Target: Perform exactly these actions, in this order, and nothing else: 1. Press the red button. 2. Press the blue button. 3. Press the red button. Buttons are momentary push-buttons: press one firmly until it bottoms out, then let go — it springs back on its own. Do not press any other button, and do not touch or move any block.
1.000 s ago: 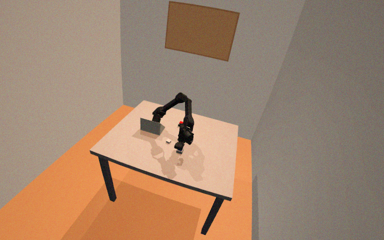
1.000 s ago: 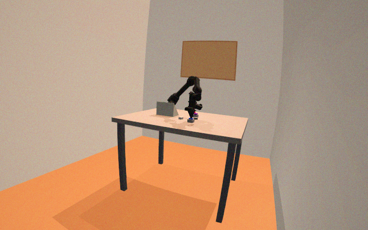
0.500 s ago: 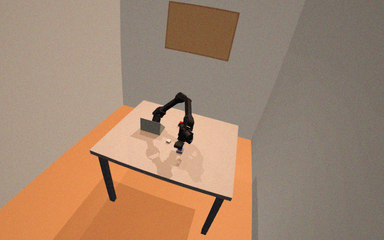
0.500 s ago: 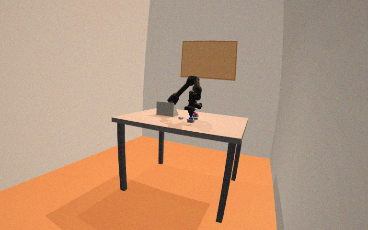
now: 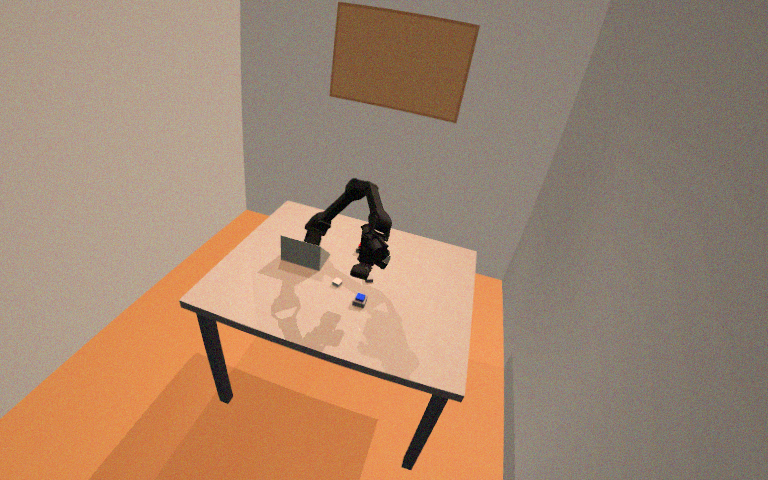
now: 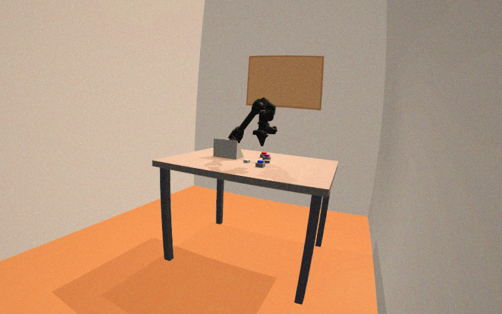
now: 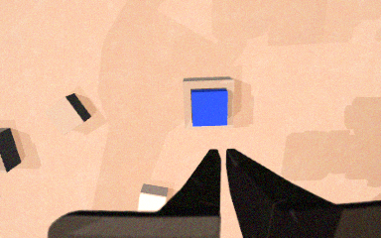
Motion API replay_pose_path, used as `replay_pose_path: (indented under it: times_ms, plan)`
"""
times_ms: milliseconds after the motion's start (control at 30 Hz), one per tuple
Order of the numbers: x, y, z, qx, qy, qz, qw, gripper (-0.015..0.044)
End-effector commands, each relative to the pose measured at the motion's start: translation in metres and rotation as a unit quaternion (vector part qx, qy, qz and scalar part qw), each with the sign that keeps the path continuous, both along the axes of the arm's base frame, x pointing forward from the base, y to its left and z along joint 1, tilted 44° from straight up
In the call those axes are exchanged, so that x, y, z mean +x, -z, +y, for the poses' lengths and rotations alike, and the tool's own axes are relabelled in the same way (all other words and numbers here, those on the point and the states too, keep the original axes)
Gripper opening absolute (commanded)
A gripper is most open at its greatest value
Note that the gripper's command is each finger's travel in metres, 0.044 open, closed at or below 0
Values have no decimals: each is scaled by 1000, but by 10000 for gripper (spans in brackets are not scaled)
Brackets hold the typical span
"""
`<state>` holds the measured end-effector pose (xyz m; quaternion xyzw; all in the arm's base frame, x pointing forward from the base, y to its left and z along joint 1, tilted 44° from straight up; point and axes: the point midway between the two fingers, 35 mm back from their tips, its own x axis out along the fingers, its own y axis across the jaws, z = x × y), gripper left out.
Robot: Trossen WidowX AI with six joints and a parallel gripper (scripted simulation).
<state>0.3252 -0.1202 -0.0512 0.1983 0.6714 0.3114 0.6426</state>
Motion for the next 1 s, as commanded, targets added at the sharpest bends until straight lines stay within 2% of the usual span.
replay_pose_path:
  times_ms: [0, 267, 567, 767, 967]
  plan:
    - [3, -29, 25, -5, -11, 5, 1000, 20]
    - [-16, -123, 107, -21, -11, 1, 1000, 20]
    - [-86, -200, 192, -10, -10, 1, 1000, 20]
    - [-144, -227, 228, 10, -11, 10, 1000, 20]
    - [-146, -215, 241, 9, -11, 10, 1000, 20]
